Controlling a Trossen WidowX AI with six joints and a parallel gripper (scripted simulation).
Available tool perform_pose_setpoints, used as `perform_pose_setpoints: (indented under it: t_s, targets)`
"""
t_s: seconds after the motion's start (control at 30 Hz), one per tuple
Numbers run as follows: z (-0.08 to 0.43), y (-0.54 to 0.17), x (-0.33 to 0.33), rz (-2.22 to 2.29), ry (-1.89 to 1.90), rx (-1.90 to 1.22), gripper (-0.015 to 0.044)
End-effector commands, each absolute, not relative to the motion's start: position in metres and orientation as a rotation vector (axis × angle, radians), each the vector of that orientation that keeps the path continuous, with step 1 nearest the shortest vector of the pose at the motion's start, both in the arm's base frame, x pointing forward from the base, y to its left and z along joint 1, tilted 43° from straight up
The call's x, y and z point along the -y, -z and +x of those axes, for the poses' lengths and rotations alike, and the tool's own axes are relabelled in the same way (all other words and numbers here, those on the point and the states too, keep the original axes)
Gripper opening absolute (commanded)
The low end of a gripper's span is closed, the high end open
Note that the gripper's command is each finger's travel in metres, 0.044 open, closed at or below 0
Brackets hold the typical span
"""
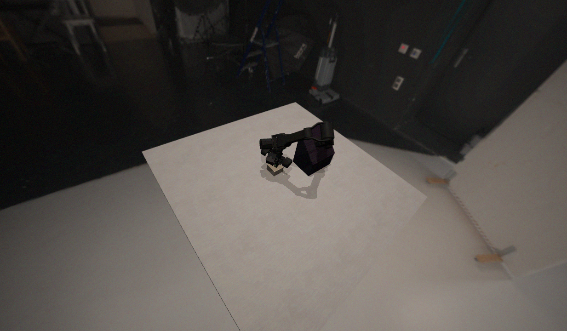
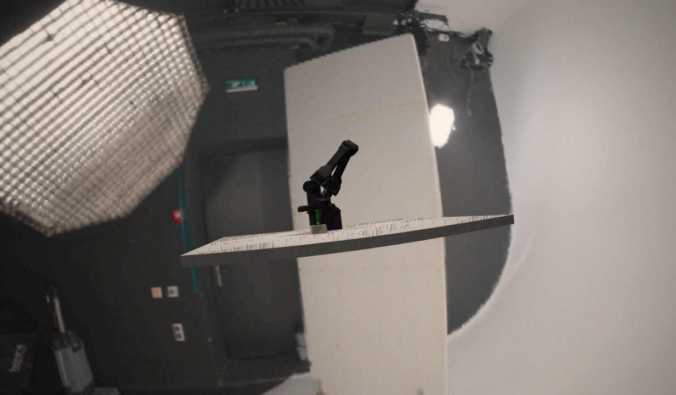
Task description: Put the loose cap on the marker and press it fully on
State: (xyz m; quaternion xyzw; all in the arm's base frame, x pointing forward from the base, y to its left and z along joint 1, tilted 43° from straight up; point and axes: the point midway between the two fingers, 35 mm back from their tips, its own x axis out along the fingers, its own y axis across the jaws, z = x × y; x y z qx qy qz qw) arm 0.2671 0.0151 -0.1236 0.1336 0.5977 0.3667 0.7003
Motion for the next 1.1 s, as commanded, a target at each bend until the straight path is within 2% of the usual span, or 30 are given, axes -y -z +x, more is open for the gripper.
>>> perform_pose_setpoints:
  t_s: [0.0,0.2,0.77,0.87,1.07]
  targets:
    - [0.268,0.129,-0.022,0.282,-0.835,-1.332,0.0000]
    - [0.268,0.129,-0.022,0.282,-0.835,-1.332,0.0000]
    - [0.267,0.124,-0.015,0.298,-0.817,-1.331,0.0440]
    - [0.268,0.122,-0.013,0.297,-0.815,-1.331,0.0440]
    - [0.268,0.070,0.041,0.287,-0.798,-1.332,0.0440]
